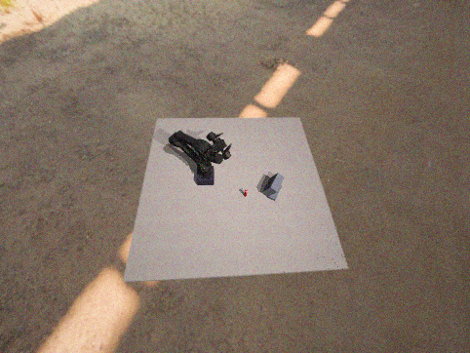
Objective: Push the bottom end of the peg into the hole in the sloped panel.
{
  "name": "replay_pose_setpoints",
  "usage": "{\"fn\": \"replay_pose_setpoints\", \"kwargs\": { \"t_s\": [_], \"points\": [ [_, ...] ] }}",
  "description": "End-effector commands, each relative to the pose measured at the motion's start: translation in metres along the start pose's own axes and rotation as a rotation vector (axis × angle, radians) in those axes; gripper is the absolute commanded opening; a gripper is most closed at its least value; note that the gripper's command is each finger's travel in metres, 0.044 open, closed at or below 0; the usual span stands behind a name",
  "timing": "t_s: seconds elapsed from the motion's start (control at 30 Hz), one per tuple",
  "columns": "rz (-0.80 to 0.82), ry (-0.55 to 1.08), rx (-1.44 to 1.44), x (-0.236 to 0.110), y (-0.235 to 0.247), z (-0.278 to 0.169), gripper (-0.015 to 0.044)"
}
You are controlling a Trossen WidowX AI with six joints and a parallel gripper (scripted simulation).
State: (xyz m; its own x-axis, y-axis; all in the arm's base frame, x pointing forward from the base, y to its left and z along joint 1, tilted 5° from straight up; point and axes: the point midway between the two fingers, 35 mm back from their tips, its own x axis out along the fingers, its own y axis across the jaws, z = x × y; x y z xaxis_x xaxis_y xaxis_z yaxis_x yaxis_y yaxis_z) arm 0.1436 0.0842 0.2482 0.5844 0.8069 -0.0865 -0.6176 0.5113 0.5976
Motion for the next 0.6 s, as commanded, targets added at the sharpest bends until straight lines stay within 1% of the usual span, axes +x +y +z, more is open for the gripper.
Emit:
{"fn": "replay_pose_setpoints", "kwargs": {
  "t_s": [0.0,0.03,0.57],
  "points": [
    [-0.002,0.001,0.000,0.000,0.000,0.000,0.0426],
    [-0.007,0.006,-0.001,0.000,-0.002,0.000,0.0440],
    [-0.171,0.162,-0.034,-0.001,-0.046,0.009,0.0440]
  ]
}}
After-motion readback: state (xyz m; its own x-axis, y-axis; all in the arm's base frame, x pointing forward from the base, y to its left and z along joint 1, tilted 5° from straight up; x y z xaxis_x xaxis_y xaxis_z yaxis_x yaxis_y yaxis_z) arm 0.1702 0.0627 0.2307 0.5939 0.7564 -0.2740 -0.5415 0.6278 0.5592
